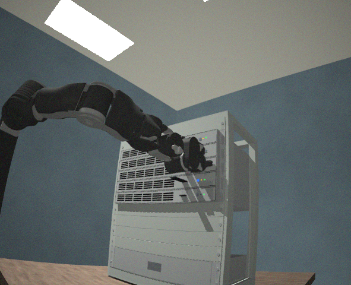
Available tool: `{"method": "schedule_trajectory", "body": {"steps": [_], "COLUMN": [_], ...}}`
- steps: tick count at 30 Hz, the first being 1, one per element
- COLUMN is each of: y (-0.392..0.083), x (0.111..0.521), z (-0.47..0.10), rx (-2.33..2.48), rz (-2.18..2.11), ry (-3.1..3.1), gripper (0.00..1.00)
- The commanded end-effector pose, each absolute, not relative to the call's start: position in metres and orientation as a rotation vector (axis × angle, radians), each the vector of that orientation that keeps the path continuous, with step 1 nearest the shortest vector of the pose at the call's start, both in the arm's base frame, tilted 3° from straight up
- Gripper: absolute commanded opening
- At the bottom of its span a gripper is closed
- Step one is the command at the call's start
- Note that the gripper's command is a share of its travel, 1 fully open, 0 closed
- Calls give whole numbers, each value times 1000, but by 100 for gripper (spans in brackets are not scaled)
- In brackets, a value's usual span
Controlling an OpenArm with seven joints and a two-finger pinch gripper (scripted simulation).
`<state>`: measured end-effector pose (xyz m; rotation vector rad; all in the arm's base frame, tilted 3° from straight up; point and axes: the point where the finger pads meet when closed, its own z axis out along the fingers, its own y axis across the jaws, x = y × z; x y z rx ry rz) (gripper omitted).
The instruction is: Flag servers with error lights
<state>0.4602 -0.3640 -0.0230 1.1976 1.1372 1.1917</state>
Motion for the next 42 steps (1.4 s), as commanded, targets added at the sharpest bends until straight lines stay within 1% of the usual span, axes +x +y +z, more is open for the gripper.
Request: {"method": "schedule_trajectory", "body": {"steps": [1,42], "y": [-363,-363], "x": [461,463], "z": [-22,-22], "rx": [1196,1197], "rz": [1193,1193], "ry": [1142,1141], "gripper": [0,0]}}
